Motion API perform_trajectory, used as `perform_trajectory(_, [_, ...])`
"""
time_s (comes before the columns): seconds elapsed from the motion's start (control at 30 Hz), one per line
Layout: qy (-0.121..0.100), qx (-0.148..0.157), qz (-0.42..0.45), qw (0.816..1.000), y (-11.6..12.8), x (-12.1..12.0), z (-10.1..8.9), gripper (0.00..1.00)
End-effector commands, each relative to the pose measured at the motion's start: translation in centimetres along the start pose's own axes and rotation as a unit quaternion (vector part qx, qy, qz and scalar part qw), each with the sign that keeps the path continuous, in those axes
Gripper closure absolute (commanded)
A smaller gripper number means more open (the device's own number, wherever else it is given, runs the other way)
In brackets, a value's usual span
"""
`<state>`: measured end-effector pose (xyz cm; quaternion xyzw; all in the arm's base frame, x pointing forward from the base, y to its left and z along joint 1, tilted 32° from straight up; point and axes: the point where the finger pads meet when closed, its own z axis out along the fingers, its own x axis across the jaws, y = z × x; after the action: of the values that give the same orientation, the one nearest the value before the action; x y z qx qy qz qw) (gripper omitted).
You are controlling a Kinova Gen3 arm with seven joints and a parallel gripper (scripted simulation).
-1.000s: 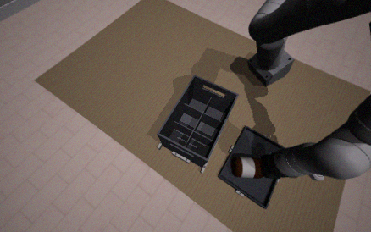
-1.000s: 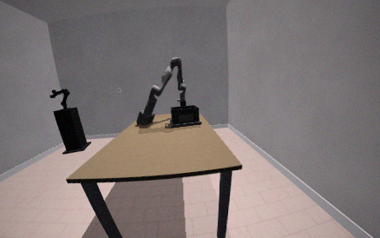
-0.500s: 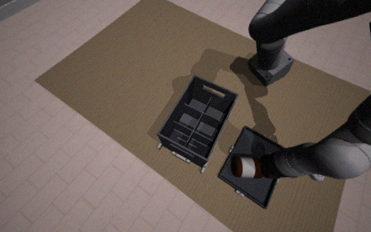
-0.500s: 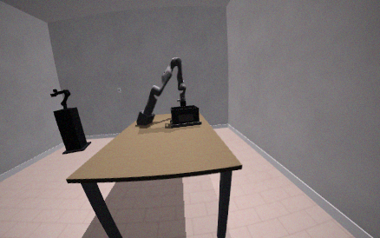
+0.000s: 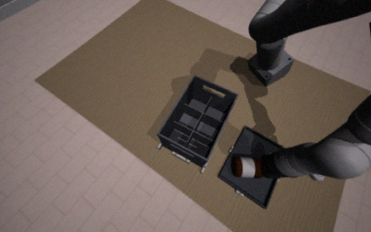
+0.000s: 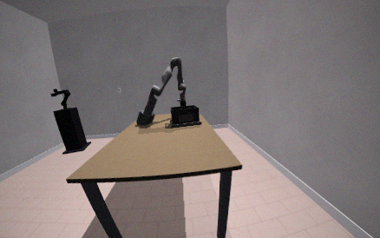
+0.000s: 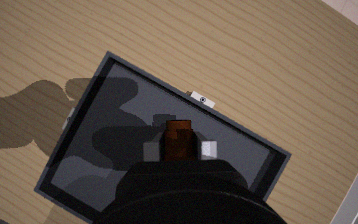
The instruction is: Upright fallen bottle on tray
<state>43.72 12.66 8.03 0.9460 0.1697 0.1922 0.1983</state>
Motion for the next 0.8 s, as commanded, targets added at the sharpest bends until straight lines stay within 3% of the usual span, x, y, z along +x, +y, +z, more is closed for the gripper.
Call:
perform_trajectory(0.0, [0.0, 0.0, 0.0, 1.0, 0.0, 0.03, -0.05, 1.0])
perform_trajectory(0.77, [0.0, 0.0, 0.0, 1.0, 0.0, 0.03, -0.78, 1.0])
